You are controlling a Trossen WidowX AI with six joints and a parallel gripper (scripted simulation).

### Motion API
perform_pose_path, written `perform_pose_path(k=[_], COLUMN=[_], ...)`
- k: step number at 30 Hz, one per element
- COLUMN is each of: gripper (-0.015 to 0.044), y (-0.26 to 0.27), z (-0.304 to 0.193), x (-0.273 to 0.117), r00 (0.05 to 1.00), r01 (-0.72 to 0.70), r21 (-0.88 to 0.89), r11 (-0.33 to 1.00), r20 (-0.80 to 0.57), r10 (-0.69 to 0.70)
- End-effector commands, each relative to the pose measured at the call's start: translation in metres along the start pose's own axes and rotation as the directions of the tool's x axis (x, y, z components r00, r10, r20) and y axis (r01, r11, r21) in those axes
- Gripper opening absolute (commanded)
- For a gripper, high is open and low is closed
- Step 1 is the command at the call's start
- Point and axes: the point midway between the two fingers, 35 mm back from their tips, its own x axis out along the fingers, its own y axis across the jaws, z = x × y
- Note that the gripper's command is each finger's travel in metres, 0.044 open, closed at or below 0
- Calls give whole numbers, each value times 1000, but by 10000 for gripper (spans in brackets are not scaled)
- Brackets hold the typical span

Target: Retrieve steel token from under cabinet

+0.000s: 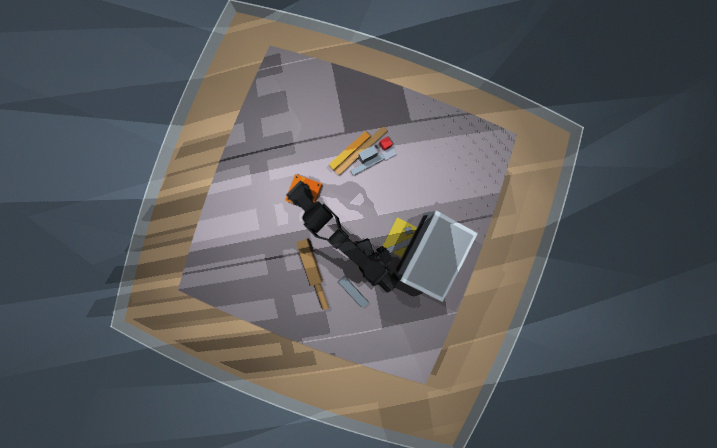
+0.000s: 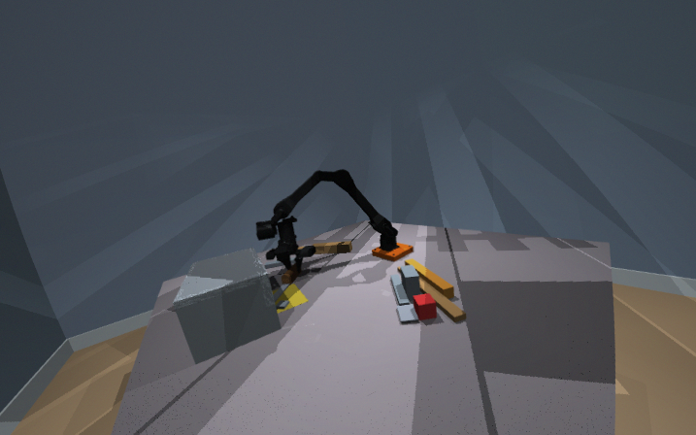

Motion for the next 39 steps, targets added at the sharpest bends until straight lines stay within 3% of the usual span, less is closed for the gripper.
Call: perform_pose_path(k=[1, 19, 39], gripper=[0, 0, 0], y=[1, 13, 11], z=[3, 1, -36], x=[0, 2, 2], r00=[1000, 1000, 1000], r01=[1, 0, 0], r21=[2, 2, 2], r11=[1000, 1000, 1000], r20=[5, 4, 2], r10=[-1, 0, 0])
